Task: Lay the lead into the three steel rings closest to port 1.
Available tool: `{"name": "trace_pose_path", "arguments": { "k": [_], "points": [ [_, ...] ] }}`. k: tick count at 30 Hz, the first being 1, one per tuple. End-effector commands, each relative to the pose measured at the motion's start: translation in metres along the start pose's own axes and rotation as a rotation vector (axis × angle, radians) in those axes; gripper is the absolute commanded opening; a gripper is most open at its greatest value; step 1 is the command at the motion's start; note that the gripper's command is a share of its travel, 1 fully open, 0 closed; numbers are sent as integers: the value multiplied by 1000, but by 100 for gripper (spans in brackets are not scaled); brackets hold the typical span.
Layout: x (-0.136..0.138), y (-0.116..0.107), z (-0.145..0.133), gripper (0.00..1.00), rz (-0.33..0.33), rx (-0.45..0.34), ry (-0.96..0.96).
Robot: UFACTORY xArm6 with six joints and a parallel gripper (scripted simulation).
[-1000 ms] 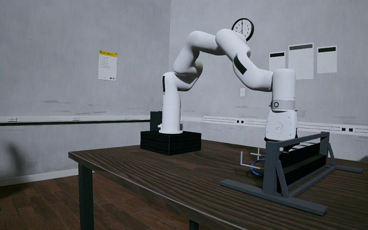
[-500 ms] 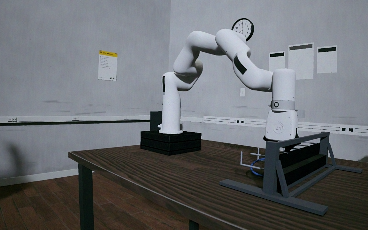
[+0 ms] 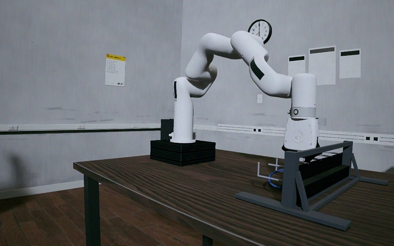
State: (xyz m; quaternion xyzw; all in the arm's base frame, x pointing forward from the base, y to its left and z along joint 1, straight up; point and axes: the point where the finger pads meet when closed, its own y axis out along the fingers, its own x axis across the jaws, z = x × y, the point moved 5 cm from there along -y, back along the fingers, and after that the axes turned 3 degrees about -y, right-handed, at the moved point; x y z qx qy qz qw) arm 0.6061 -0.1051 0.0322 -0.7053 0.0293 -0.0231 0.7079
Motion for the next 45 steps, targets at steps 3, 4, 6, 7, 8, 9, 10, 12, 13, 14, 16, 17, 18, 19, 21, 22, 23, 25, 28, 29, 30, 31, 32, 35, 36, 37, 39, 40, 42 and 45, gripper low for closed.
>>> {"name": "trace_pose_path", "arguments": {
  "k": [3, 4, 6, 7, 8, 9, 10, 12, 13, 14, 16, 17, 18, 19, 21, 22, 23, 25, 28, 29, 30, 31, 32, 35, 36, 37, 39, 40, 42, 45],
  "points": [
    [2, -3, 0, 33, -5, -1, 0],
    [2, -3, 0, 33, -5, -1, 0],
    [2, -3, 0, 33, -5, -1, 0],
    [2, -3, 0, 33, -5, -1, 0],
    [2, -4, 0, 33, -5, -1, 0],
    [2, -4, 0, 33, -5, -1, 0],
    [2, -5, 0, 33, -5, -1, 0],
    [2, -8, 0, 33, -5, -1, 0],
    [2, -9, 0, 33, -5, -1, 0],
    [2, -11, 0, 33, -5, -1, 0],
    [2, -16, 0, 33, -5, -1, 0],
    [2, -19, 0, 33, -5, -1, 0],
    [2, -21, 0, 33, -5, -1, 0],
    [1, -25, 0, 33, -5, -1, 0],
    [1, -25, 0, 33, -5, -1, 0],
    [1, -28, 0, 33, -5, -1, 0],
    [1, -32, 0, 33, -5, -1, 0],
    [1, -39, 0, 33, -5, -1, 0],
    [1, -51, 0, 33, -5, -1, 0],
    [1, -54, 0, 33, -5, -1, 0],
    [1, -58, 0, 33, -5, -1, 0],
    [1, -62, 0, 33, -5, -1, 0],
    [1, -65, 0, 33, -5, -1, 0],
    [1, -75, 0, 33, -5, -1, 0],
    [1, -77, 0, 33, -5, -1, 0],
    [1, -77, 0, 33, -5, -1, 0],
    [1, -80, 0, 33, -5, -1, 0],
    [1, -82, 0, 33, -5, -1, 0],
    [1, -86, 0, 33, -5, -1, 0],
    [1, -90, 0, 33, -5, -1, 0]
  ]
}}
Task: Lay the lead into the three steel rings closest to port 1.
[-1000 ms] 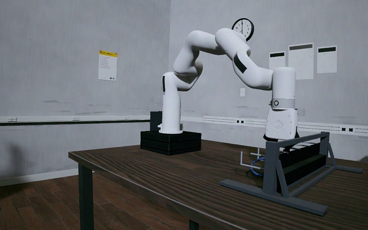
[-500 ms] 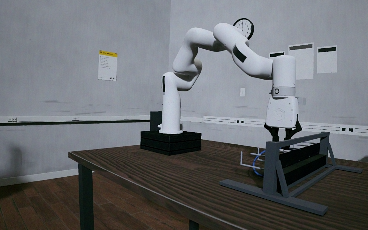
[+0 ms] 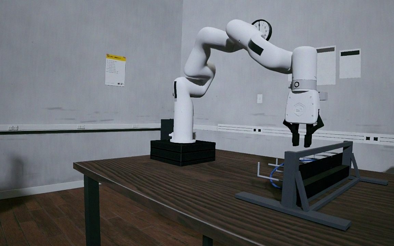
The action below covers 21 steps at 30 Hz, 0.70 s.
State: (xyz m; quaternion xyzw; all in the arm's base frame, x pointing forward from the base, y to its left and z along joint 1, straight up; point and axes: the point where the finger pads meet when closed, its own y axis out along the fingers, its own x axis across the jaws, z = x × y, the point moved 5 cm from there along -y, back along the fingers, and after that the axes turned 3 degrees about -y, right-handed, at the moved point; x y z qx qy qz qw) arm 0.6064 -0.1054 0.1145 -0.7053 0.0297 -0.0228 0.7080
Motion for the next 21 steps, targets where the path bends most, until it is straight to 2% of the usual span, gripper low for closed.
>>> {"name": "trace_pose_path", "arguments": {
  "k": [1, 7, 8, 21],
  "points": [
    [2, -9, 0, 33, -7, -1, 0],
    [1, -10, 0, 33, -7, -1, 0],
    [1, -10, 0, 0, -7, -1, 0],
    [1, -10, 0, 0, -7, -1, 0]
  ]
}}
